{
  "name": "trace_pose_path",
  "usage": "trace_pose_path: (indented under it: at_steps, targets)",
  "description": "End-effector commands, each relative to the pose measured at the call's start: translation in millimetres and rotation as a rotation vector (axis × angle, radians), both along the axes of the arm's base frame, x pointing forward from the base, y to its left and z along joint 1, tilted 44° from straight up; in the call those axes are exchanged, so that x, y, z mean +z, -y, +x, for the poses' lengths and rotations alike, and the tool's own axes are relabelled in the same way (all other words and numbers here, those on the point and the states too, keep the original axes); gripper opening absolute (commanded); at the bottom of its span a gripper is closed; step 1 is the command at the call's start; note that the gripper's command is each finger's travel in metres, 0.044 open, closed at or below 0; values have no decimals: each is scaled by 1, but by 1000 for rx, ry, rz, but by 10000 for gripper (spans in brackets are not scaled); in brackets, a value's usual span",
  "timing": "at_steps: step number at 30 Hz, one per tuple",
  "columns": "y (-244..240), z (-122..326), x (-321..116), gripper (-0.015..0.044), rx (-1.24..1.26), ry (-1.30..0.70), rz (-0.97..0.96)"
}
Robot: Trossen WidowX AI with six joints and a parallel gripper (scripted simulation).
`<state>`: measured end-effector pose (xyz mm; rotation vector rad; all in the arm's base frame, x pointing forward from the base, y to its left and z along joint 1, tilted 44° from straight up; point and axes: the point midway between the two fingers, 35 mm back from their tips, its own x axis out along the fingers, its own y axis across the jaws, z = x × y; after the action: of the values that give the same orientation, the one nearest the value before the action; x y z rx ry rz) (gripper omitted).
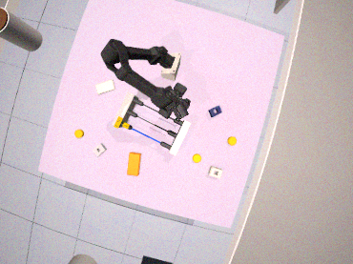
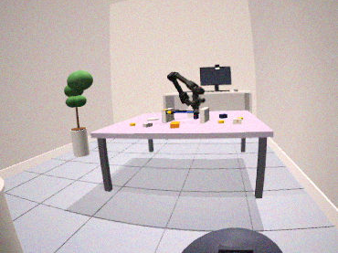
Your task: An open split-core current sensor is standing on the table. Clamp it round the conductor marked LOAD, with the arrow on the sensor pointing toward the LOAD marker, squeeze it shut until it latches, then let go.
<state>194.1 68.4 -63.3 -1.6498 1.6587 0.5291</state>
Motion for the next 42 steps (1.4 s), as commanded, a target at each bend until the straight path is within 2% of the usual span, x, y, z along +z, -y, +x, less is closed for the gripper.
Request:
trace_pose_path:
  at_steps: [1, 9, 27, 35, 42]
  targets:
    - [9, -3, -5, 320, 1, -11, -14]
    - [12, -3, -8, 320, 0, -11, -14]
    - [8, -1, -7, 200, -2, -3, -5]
    - [-17, 1, 15, 0, 0, -7, -2]
    - [-45, -1, 44, 0, 1, -11, -4]
